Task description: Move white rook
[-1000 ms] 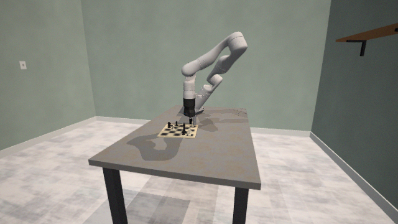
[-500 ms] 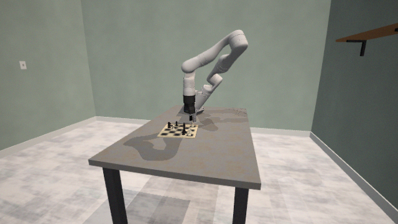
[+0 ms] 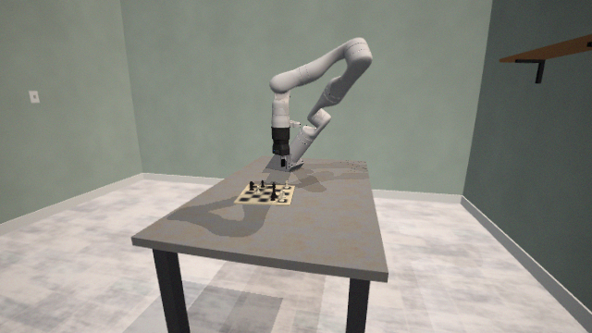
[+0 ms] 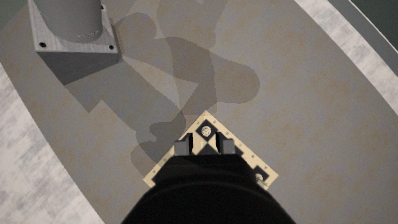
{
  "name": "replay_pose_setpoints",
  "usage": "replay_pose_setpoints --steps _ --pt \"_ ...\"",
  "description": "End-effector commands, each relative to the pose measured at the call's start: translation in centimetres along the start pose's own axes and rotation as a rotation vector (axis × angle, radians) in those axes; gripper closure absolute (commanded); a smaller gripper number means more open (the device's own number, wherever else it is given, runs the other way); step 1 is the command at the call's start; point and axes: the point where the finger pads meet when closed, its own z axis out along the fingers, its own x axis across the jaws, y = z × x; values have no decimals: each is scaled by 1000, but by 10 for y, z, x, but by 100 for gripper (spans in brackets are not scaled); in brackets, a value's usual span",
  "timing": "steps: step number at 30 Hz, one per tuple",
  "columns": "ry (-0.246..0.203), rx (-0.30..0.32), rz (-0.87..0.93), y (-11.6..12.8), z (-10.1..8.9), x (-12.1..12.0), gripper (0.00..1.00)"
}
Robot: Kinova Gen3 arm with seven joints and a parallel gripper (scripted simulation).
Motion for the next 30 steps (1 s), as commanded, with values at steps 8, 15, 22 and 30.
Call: replay_pose_setpoints --steps 8,15,22,30 --pt "6 -9 -1 2 -10 2 0" --pt "6 -9 -1 2 -10 2 0" --pt "6 -9 -1 2 -10 2 0" --pt "6 -10 -2 2 -13 2 0"
